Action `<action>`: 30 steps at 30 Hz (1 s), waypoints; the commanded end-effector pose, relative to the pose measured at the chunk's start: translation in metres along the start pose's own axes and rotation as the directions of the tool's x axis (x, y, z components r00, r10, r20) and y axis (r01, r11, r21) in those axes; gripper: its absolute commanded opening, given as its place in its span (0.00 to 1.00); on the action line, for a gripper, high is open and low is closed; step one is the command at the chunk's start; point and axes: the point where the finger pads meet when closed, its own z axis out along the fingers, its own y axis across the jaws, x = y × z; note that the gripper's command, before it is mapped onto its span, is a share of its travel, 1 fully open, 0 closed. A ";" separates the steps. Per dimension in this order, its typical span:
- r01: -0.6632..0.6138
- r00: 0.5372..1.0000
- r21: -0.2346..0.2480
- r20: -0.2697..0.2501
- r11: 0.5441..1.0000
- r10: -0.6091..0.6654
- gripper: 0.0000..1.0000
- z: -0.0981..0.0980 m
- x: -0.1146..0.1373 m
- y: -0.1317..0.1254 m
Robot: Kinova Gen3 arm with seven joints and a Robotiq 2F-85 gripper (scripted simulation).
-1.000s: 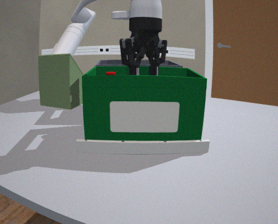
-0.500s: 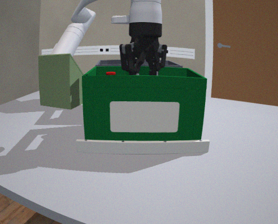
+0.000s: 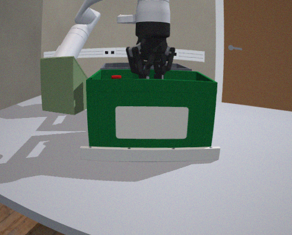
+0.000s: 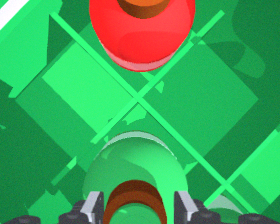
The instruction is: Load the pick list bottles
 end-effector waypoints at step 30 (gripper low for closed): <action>0.000 1.000 0.001 0.002 1.000 0.000 0.40 -0.001 -0.001 0.000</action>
